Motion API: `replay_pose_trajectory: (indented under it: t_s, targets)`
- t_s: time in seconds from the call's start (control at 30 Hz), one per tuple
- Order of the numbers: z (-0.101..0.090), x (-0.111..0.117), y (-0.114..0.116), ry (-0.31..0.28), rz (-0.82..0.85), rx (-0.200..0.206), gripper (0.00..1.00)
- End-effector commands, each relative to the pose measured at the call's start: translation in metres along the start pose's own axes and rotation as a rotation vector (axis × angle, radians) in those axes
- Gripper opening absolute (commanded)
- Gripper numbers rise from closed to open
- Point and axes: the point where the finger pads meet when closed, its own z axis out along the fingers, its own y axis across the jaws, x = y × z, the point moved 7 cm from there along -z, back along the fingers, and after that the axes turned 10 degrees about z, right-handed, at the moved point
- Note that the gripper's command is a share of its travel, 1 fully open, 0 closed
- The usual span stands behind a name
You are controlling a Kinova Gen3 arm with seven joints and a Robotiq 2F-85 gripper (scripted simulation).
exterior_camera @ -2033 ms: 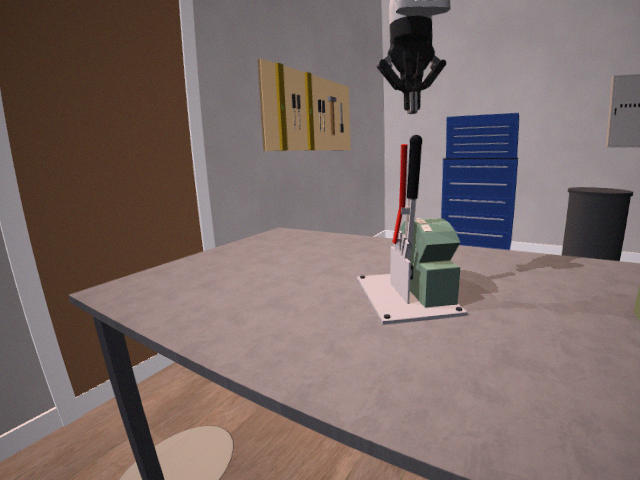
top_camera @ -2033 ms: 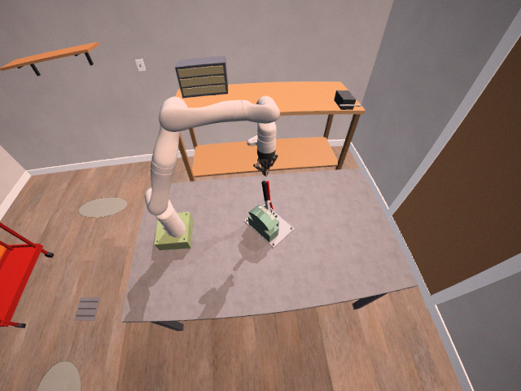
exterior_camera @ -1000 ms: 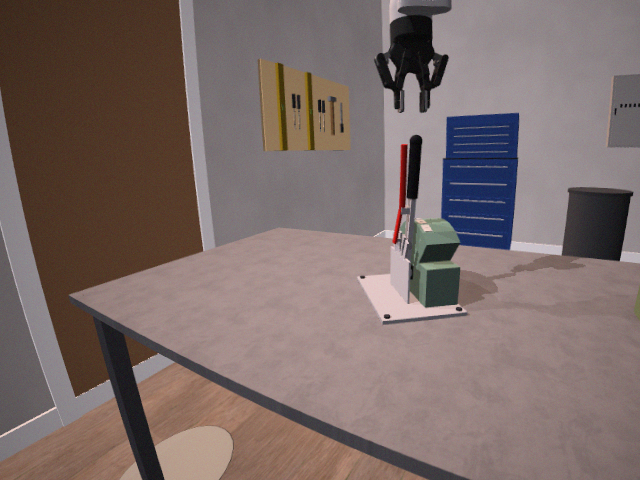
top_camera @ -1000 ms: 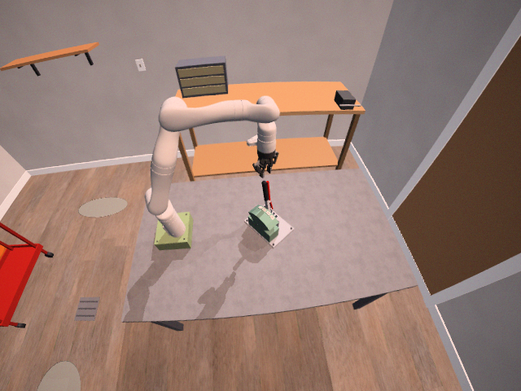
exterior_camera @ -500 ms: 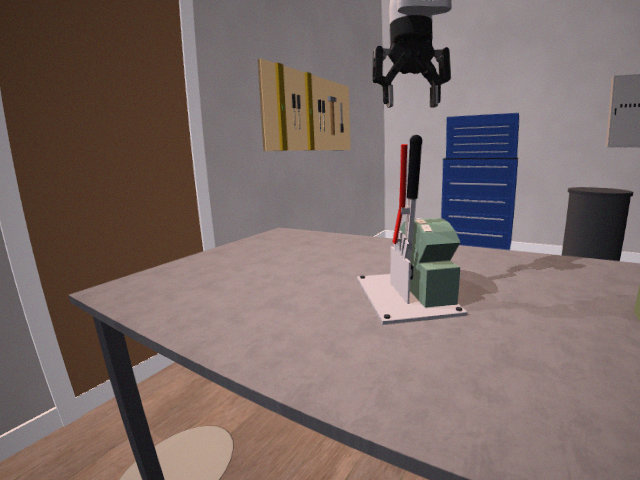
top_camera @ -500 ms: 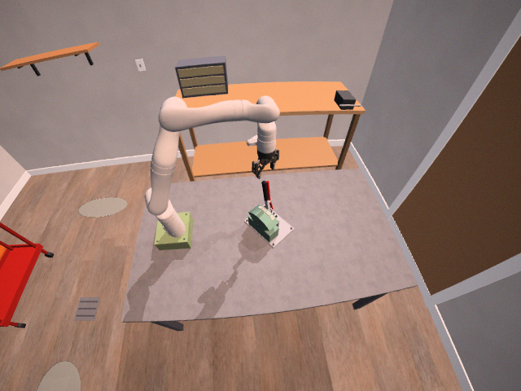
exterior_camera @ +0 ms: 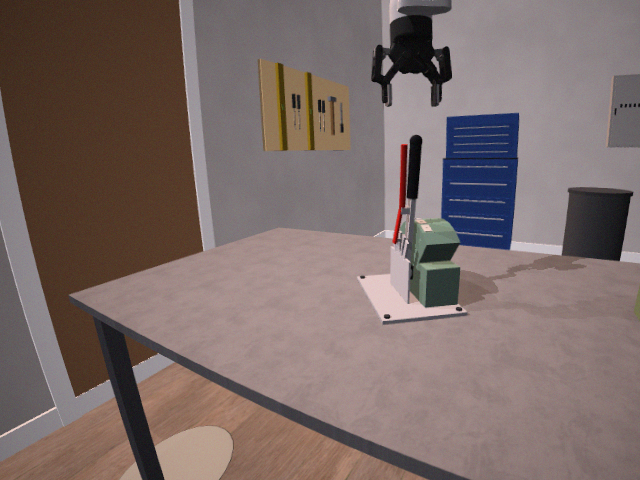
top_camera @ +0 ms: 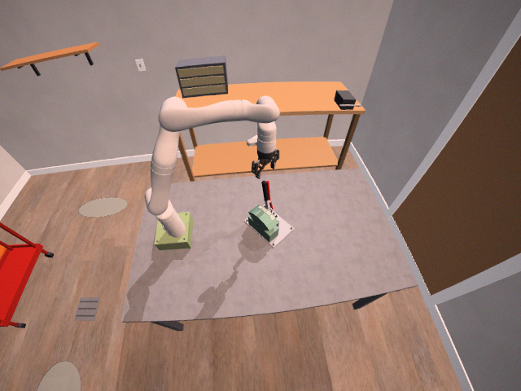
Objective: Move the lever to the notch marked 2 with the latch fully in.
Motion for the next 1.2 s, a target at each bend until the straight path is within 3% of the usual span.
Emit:
replay_pose_trajectory:
  t_s: [0.0, 1.17]
  targets:
    - [-0.001, -0.002, 0.0, -0.01, -0.009, -0.008, 0.97]
    - [0.025, -0.003, 0.0, -0.009, -0.009, -0.002, 0.97]
